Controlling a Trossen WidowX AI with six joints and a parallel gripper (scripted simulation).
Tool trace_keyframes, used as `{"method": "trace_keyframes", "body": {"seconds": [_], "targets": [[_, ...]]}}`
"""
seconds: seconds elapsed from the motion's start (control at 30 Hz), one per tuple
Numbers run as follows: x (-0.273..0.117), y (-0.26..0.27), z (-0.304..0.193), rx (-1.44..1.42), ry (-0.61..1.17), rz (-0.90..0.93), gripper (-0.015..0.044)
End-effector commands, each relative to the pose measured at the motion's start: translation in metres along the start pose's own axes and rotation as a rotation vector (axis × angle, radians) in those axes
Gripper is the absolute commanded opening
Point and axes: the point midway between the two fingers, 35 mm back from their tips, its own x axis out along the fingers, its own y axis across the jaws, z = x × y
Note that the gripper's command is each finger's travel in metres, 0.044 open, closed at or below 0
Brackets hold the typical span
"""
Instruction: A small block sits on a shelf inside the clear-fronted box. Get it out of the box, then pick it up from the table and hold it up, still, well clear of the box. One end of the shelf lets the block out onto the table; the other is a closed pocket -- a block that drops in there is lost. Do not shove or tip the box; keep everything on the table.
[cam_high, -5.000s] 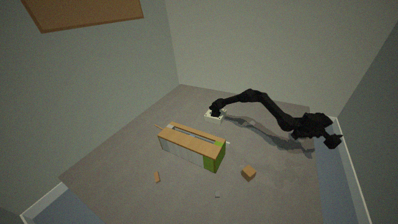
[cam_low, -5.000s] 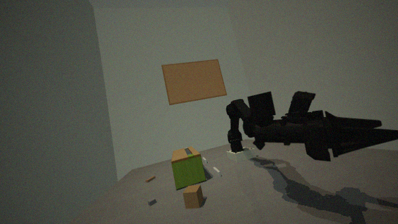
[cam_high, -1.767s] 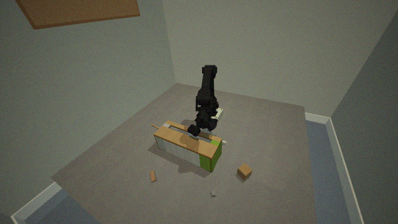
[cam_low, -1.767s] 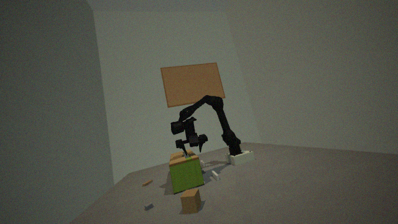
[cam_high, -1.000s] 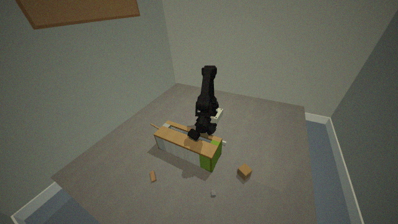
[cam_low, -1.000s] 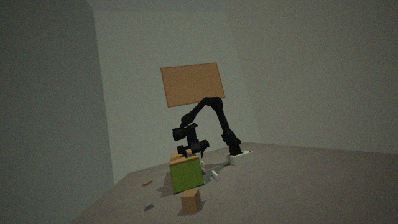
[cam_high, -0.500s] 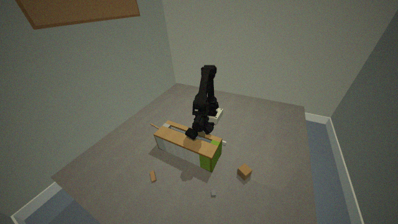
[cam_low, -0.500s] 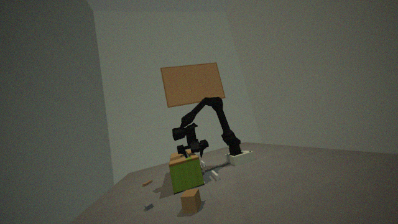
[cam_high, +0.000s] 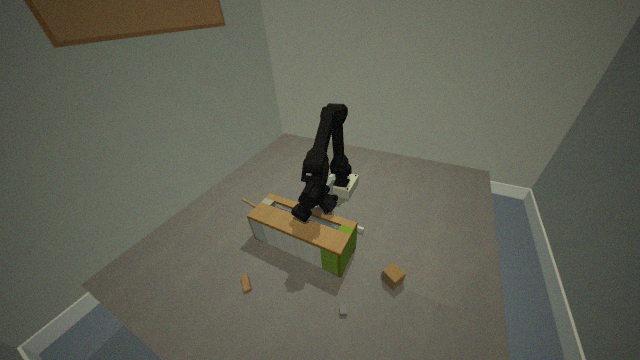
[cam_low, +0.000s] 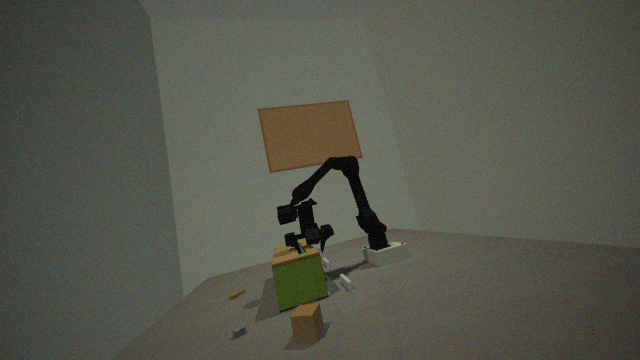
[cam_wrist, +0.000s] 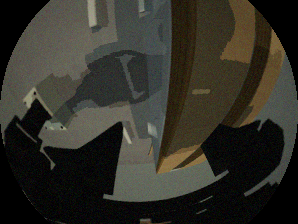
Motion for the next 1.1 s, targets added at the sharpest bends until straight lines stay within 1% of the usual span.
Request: {"method": "trace_keyframes", "body": {"seconds": [0.0,1.07], "targets": [[0.005,0.001,-0.010,0.000,0.007,0.003,0.0400],[0.024,0.001,-0.068,0.000,0.012,0.002,0.0400]]}}
